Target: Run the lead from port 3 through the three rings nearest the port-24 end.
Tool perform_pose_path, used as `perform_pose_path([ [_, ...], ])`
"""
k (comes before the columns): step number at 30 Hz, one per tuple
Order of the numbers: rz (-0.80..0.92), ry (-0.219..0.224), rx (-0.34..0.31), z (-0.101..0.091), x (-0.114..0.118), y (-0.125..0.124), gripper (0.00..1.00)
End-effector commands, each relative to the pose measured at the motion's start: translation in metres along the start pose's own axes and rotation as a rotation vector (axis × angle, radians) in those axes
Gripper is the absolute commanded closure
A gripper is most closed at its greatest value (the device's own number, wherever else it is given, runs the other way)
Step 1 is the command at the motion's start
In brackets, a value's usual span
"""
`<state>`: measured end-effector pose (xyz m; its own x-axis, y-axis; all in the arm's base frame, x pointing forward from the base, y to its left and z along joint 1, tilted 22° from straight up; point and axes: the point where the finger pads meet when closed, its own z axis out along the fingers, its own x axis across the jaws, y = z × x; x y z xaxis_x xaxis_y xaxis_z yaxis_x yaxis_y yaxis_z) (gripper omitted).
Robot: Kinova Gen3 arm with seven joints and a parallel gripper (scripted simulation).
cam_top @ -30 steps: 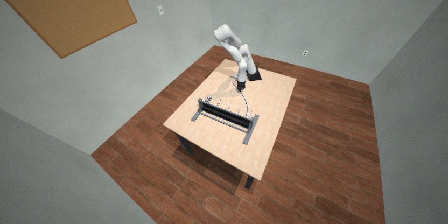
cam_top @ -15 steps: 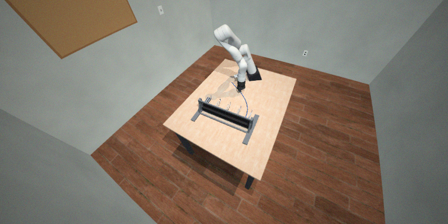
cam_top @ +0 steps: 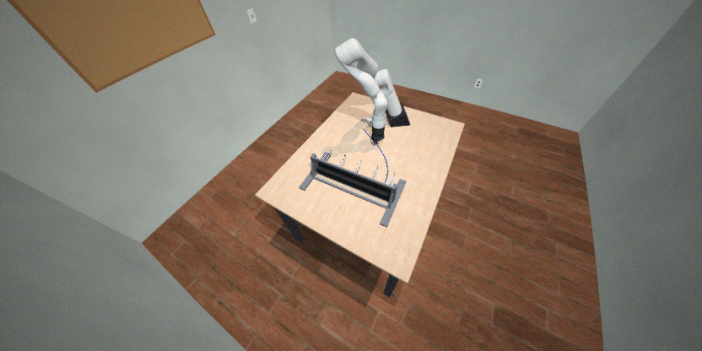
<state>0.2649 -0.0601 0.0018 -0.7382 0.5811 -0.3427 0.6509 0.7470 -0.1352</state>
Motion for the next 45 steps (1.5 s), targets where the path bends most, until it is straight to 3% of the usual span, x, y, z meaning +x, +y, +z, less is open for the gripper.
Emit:
perform_pose_path([
  [1,0.000,-0.001,-0.001,0.000,0.000,0.000,1.00],
  [21,0.000,-0.001,-0.001,-0.002,0.000,0.000,1.00],
  [45,0.000,-0.001,-0.001,-0.025,0.000,0.000,1.00],
])
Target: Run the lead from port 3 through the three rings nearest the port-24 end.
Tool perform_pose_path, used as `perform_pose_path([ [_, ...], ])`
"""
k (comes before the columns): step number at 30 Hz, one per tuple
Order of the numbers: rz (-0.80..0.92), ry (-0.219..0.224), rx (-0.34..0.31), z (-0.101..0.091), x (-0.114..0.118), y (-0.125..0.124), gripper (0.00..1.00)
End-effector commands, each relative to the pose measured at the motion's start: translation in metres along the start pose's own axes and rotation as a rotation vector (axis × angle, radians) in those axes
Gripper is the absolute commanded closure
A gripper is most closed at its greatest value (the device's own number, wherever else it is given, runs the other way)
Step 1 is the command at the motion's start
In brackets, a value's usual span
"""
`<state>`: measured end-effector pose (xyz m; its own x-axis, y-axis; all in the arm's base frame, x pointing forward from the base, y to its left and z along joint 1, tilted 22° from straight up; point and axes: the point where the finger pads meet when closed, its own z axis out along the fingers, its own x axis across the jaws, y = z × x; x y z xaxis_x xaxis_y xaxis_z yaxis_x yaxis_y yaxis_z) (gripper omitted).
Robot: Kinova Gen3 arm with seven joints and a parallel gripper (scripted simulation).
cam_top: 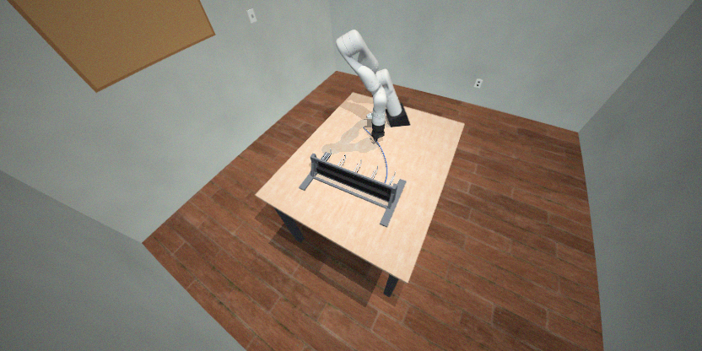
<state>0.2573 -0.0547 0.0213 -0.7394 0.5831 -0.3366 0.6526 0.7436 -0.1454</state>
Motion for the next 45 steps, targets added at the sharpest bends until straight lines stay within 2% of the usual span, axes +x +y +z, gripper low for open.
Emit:
perform_pose_path([
  [1,0.000,-0.007,-0.012,-0.005,-0.002,0.004,1.00],
  [19,0.000,-0.007,-0.012,-0.018,-0.002,0.004,1.00],
  [45,-0.005,-0.008,-0.011,-0.020,-0.004,0.004,1.00],
])
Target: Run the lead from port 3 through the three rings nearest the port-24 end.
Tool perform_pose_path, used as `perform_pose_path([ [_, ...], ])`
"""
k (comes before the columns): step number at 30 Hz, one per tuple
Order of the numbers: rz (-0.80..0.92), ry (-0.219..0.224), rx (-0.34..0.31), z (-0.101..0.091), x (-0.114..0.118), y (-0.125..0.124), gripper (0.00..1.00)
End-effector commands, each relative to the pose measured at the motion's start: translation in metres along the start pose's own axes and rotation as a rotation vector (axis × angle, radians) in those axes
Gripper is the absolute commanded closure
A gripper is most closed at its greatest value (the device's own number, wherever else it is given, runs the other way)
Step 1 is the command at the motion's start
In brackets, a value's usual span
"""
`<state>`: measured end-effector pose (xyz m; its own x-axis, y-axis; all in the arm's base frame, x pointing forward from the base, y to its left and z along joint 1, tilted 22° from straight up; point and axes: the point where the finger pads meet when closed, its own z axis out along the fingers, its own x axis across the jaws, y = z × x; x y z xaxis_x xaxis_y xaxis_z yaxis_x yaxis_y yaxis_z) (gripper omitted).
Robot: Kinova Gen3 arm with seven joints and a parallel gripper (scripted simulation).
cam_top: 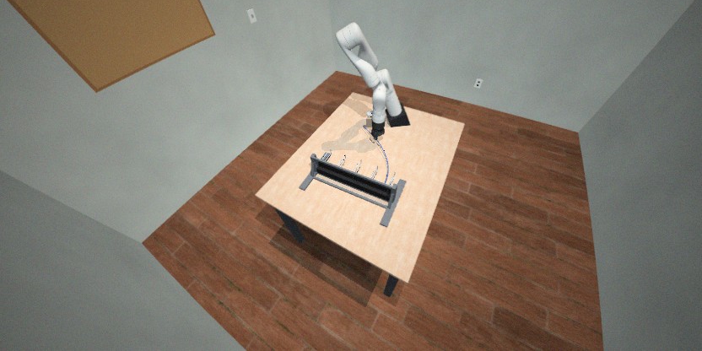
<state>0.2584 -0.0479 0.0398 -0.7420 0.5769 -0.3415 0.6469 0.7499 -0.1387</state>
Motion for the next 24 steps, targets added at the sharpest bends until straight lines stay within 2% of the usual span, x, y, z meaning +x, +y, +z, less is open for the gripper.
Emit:
perform_pose_path([
  [1,0.000,-0.002,-0.002,-0.001,-0.002,0.001,1.00],
  [13,-0.022,-0.003,-0.001,-0.004,-0.012,0.002,1.00],
  [24,-0.070,-0.002,-0.002,-0.013,-0.032,0.005,1.00],
])
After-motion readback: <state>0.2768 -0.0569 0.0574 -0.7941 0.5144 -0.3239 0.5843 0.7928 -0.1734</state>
